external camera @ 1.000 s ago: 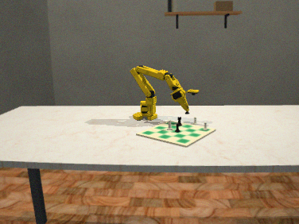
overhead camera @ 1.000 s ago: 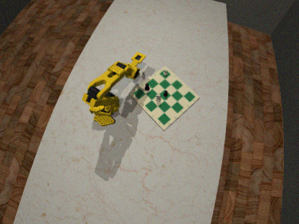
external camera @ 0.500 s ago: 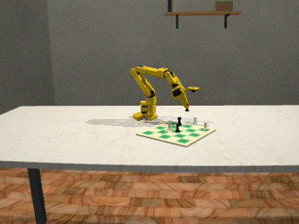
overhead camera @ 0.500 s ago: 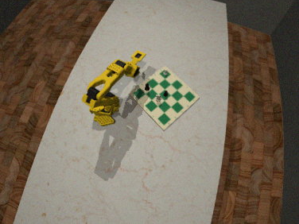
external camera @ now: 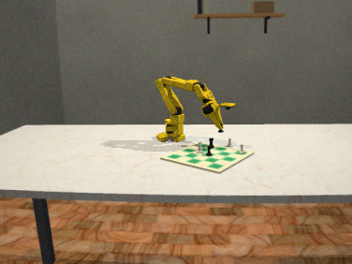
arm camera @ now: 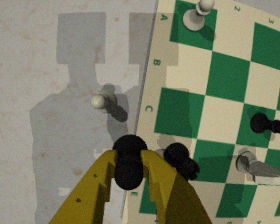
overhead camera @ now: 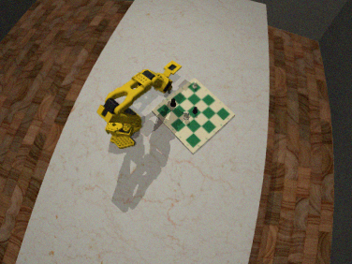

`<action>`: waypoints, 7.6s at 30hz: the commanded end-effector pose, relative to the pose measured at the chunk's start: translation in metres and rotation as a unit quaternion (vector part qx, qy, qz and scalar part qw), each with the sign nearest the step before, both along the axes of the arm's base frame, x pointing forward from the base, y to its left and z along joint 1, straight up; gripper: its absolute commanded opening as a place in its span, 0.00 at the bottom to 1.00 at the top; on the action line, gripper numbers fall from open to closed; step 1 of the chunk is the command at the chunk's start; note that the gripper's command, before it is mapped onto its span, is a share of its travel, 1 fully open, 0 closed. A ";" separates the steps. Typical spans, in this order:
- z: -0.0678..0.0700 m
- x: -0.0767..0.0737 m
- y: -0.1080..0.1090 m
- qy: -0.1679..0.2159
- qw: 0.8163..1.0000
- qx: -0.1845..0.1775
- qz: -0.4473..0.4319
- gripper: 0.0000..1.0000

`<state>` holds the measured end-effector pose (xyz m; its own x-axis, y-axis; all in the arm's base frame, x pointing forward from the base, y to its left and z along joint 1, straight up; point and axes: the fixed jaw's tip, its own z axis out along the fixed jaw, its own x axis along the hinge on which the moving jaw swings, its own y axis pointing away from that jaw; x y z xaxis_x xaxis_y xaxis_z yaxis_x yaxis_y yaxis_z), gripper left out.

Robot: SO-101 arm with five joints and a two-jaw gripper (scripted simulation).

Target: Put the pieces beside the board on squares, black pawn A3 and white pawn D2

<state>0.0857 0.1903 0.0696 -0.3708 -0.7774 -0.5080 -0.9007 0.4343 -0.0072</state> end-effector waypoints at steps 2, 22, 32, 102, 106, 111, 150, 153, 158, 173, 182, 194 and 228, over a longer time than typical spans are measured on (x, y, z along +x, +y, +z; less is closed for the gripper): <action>0.003 0.043 0.008 -0.004 0.997 0.007 -0.074 0.00; 0.006 0.153 0.018 -0.007 0.978 0.010 -0.209 0.00; 0.006 0.154 0.018 -0.007 0.978 0.011 -0.210 0.00; -0.028 0.152 0.016 -0.007 0.978 0.010 -0.210 0.00; -0.030 0.152 0.016 -0.007 0.978 0.010 -0.210 0.00; -0.036 0.153 0.016 -0.007 0.978 0.010 -0.210 0.00; -0.043 0.151 0.015 -0.007 0.978 0.010 -0.210 0.00; -0.041 0.151 0.015 -0.007 0.978 0.010 -0.210 0.00; -0.041 0.151 0.015 -0.007 0.978 0.010 -0.210 0.00; -0.037 0.152 0.016 -0.007 0.978 0.010 -0.210 0.00; -0.039 0.152 0.016 -0.007 0.978 0.010 -0.210 0.00; -0.045 0.152 0.016 -0.007 0.978 0.010 -0.210 0.00; -0.053 0.150 0.014 -0.006 0.978 0.010 -0.210 0.00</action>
